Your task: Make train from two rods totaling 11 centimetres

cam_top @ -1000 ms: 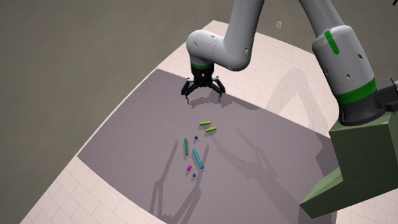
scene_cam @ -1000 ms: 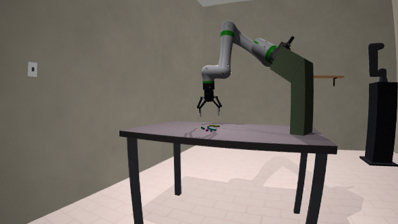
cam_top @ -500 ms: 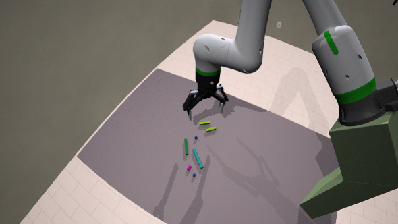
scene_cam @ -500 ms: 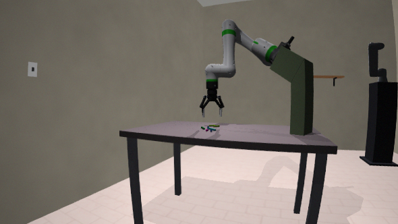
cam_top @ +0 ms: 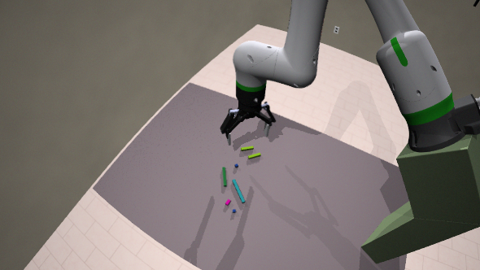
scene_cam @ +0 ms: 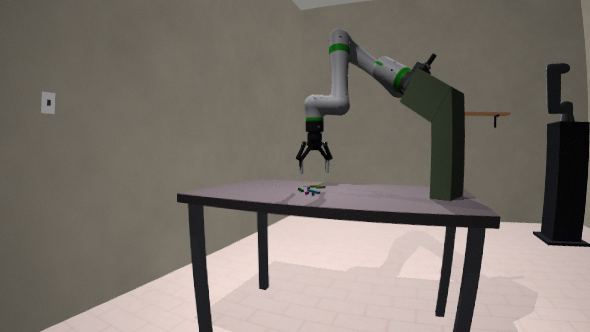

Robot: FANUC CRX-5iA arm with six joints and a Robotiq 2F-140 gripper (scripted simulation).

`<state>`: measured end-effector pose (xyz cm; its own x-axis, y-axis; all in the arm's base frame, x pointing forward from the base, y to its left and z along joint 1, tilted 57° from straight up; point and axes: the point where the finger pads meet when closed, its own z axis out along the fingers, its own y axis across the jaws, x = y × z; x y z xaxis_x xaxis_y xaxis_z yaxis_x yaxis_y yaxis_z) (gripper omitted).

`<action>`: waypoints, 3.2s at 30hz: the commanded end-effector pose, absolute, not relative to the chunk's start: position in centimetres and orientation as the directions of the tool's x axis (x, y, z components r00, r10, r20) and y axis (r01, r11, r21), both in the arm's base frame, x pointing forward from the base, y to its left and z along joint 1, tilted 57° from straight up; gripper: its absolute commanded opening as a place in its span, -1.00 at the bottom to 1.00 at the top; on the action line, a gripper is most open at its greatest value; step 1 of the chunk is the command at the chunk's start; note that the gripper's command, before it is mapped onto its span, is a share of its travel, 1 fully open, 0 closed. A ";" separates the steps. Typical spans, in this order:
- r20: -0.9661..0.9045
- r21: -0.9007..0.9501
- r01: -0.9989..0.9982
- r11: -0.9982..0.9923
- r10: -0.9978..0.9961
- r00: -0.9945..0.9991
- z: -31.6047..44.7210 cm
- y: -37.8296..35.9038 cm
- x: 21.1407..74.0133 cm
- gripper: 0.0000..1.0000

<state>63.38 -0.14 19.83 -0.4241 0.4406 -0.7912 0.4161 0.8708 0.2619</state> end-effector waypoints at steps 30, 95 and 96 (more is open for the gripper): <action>-0.791 0.262 0.416 0.871 0.441 -0.424 19.8 -0.1 63.4 1.00; -0.735 -0.396 -0.040 0.917 -0.343 -0.585 17.2 10.6 63.3 1.00; -0.721 -0.420 -0.059 0.906 -0.373 -0.584 17.1 11.0 63.2 1.00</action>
